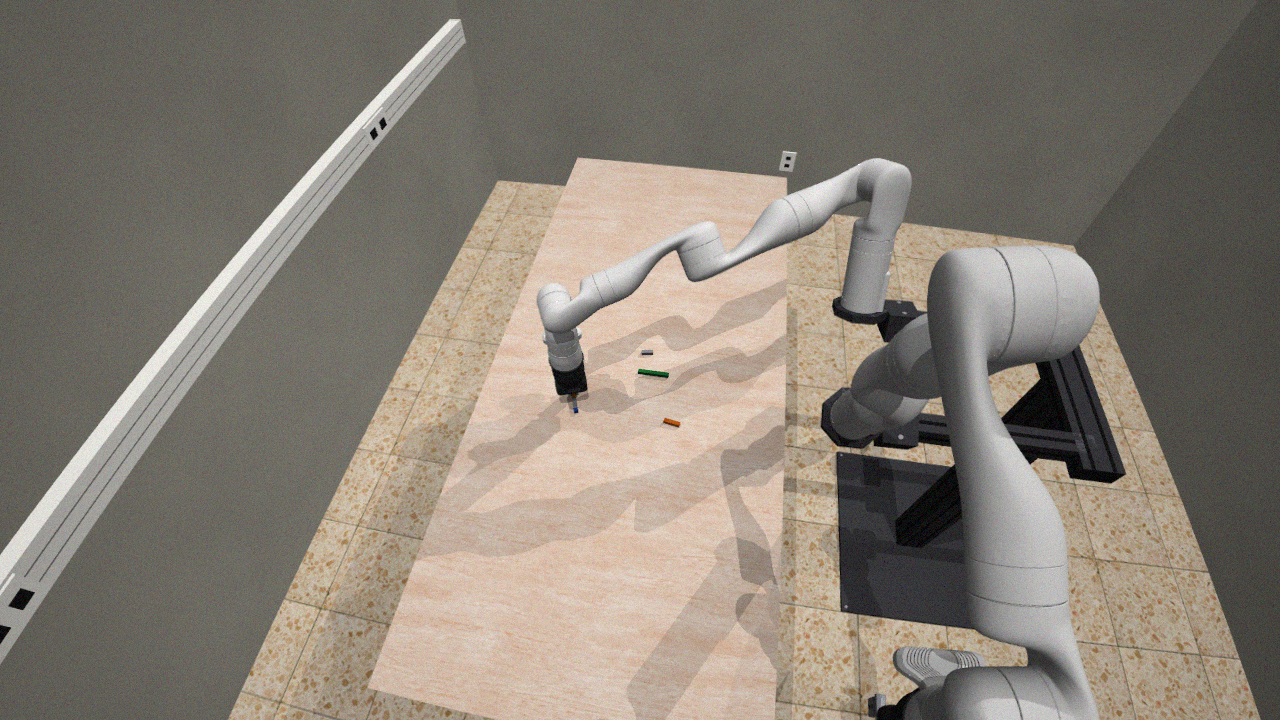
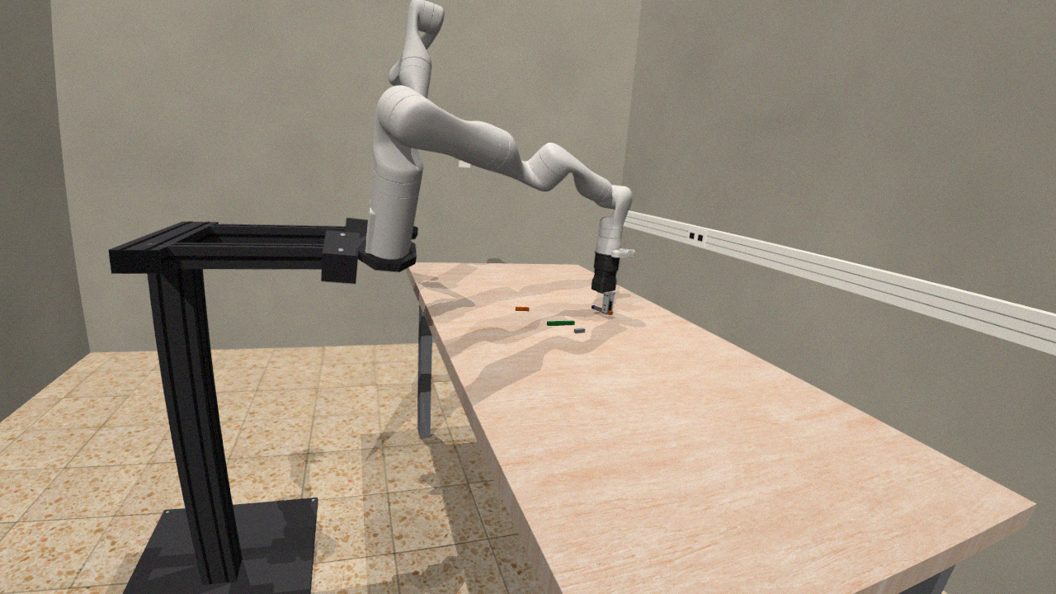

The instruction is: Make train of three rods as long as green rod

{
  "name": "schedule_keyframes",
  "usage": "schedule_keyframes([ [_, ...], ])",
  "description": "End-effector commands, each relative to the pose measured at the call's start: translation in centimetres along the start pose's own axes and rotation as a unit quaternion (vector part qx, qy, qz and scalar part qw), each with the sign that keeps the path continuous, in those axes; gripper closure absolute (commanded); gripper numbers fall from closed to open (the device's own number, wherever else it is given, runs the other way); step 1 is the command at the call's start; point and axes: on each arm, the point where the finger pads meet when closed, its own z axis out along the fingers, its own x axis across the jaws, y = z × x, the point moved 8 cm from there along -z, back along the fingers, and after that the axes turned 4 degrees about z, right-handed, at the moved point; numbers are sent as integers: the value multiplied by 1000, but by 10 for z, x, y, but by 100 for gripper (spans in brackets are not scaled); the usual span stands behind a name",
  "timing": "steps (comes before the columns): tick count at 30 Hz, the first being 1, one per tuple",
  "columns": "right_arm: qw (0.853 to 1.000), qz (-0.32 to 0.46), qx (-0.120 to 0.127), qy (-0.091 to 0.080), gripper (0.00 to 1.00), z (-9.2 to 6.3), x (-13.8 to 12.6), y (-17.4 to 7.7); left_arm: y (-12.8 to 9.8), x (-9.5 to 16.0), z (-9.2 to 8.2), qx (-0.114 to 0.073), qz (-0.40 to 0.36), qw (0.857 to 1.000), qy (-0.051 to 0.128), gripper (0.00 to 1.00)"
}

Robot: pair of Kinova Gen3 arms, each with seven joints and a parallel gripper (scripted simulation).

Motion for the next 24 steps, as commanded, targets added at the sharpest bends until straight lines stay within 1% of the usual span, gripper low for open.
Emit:
schedule_keyframes([
  [1, 1000, 0, 0, -1, 64, -2, -1, 0, 0, 0, -1, -1, 0, 1000, 0, 0],
  [2, 1000, 0, 0, -1, 64, -2, -1, 0, 0, 0, -1, -1, 0, 1000, 0, 0],
  [3, 1000, 0, 0, -1, 58, -2, -1, 0, 0, 0, -1, -1, 0, 1000, 0, 0],
  [5, 1000, 0, 0, -1, 58, -2, -1, 0, 0, 0, -1, -1, 0, 1000, 0, 0],
  [6, 1000, 0, 0, -1, 52, -2, -1, 0, 0, 0, -1, -1, 0, 1000, 0, 0],
  [8, 1000, 0, 0, -1, 52, -2, -1, 0, 0, 0, -1, -1, 0, 1000, 0, 0],
  [9, 1000, 0, 0, -1, 46, -2, -1, 0, 0, 0, -1, -1, 0, 1000, 0, 0],
  [24, 1000, 0, 0, -1, 46, -3, -1, 0, 0, 0, -1, -1, 0, 1000, 0, 0],
])
